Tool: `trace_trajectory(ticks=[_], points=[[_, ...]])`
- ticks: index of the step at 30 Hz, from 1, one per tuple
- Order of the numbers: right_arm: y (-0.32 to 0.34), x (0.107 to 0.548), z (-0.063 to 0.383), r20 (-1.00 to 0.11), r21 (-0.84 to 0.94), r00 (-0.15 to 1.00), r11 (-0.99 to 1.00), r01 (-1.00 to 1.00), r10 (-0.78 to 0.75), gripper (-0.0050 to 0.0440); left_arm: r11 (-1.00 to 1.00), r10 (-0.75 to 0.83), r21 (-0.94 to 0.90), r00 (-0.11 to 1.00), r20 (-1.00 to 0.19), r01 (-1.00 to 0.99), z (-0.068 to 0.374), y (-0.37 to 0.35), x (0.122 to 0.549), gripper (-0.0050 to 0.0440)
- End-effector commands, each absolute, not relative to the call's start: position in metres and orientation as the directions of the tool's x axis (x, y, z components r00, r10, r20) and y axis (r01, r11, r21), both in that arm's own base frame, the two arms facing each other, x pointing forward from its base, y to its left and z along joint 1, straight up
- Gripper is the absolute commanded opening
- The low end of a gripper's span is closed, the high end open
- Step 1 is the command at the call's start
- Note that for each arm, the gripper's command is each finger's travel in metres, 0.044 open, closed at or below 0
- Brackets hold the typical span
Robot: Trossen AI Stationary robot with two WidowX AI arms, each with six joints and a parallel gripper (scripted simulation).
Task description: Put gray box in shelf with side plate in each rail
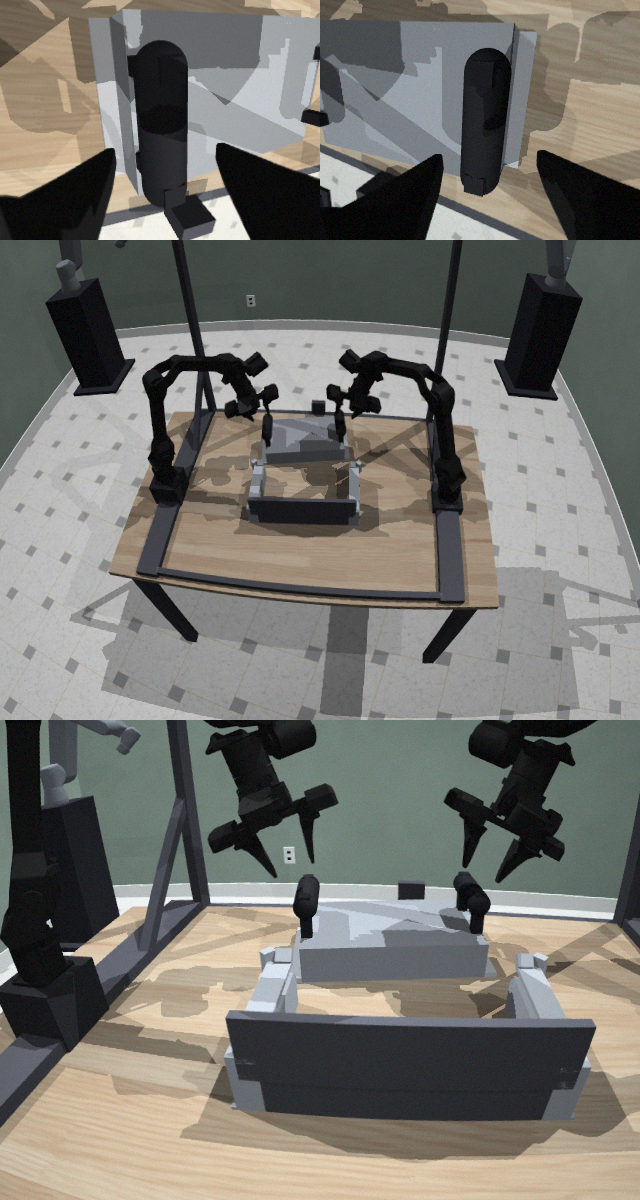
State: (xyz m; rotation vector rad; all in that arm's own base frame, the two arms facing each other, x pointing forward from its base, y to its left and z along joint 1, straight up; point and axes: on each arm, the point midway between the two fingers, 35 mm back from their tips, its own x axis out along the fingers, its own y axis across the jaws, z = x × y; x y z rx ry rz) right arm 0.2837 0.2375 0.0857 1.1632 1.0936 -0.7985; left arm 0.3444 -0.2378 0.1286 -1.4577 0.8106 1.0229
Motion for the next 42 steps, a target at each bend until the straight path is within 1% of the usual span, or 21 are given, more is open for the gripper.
trace_trajectory(ticks=[1, 8, 11, 12, 17, 19, 24, 30, 34, 36, 37, 38, 42], points=[[0.237, 0.285, 0.093, -0.928, 0.372, 0.365, 0.184, 0.910, 0.073, 0.0274, -0.154, 0.046, -0.400, 0.398, -0.916, -0.904, 0.136, -0.242, 0.348, 0.0274], [0.236, 0.285, 0.085, -0.910, 0.414, 0.408, 0.126, 0.901, 0.076, 0.0274, -0.151, 0.045, -0.405, 0.403, -0.914, -0.902, 0.138, -0.242, 0.348, 0.0274], [0.235, 0.285, 0.083, -0.912, 0.411, 0.405, 0.126, 0.903, 0.072, 0.0274, -0.150, 0.045, -0.405, 0.403, -0.914, -0.902, 0.138, -0.240, 0.345, 0.0274], [0.235, 0.286, 0.074, -0.918, 0.396, 0.392, 0.131, 0.909, 0.059, 0.0274, -0.150, 0.045, -0.405, 0.403, -0.914, -0.902, 0.138, -0.240, 0.345, 0.0274], [0.237, 0.298, 0.048, -0.920, 0.393, 0.387, 0.136, 0.910, 0.064, 0.0271, -0.142, 0.058, -0.388, 0.384, -0.922, -0.911, 0.107, -0.237, 0.354, 0.0274], [0.237, 0.298, 0.048, -0.920, 0.393, 0.387, 0.136, 0.910, 0.064, 0.0271, -0.142, 0.058, -0.388, 0.384, -0.922, -0.911, 0.107, -0.237, 0.354, 0.0274], [0.239, 0.309, 0.025, -0.918, 0.395, 0.390, 0.135, 0.909, 0.064, 0.0237, -0.142, 0.058, -0.389, 0.384, -0.921, -0.910, 0.080, -0.235, 0.365, 0.0244], [0.240, 0.313, 0.017, -0.917, 0.398, 0.393, 0.133, 0.908, 0.065, 0.0203, -0.142, 0.060, -0.390, 0.385, -0.921, -0.910, 0.069, -0.234, 0.370, 0.0209], [0.241, 0.313, 0.016, -0.918, 0.398, 0.392, 0.135, 0.908, 0.065, 0.0182, -0.143, 0.055, -0.394, 0.390, -0.919, -0.908, 0.069, -0.236, 0.371, 0.0183], [0.241, 0.313, 0.016, -0.918, 0.398, 0.392, 0.135, 0.908, 0.065, 0.0182, -0.143, 0.055, -0.394, 0.390, -0.919, -0.908, 0.069, -0.236, 0.371, 0.0183], [0.243, 0.315, 0.023, -0.911, 0.412, 0.405, 0.128, 0.902, 0.076, 0.0176, -0.144, 0.054, -0.396, 0.393, -0.918, -0.907, 0.071, -0.236, 0.371, 0.0183], [0.243, 0.315, 0.023, -0.911, 0.412, 0.405, 0.128, 0.902, 0.076, 0.0169, -0.149, 0.045, -0.406, 0.404, -0.914, -0.902, 0.077, -0.237, 0.372, 0.0176], [0.242, 0.315, 0.023, -0.911, 0.412, 0.405, 0.128, 0.902, 0.076, 0.0142, -0.149, 0.045, -0.406, 0.404, -0.914, -0.902, 0.077, -0.237, 0.372, 0.0149]])
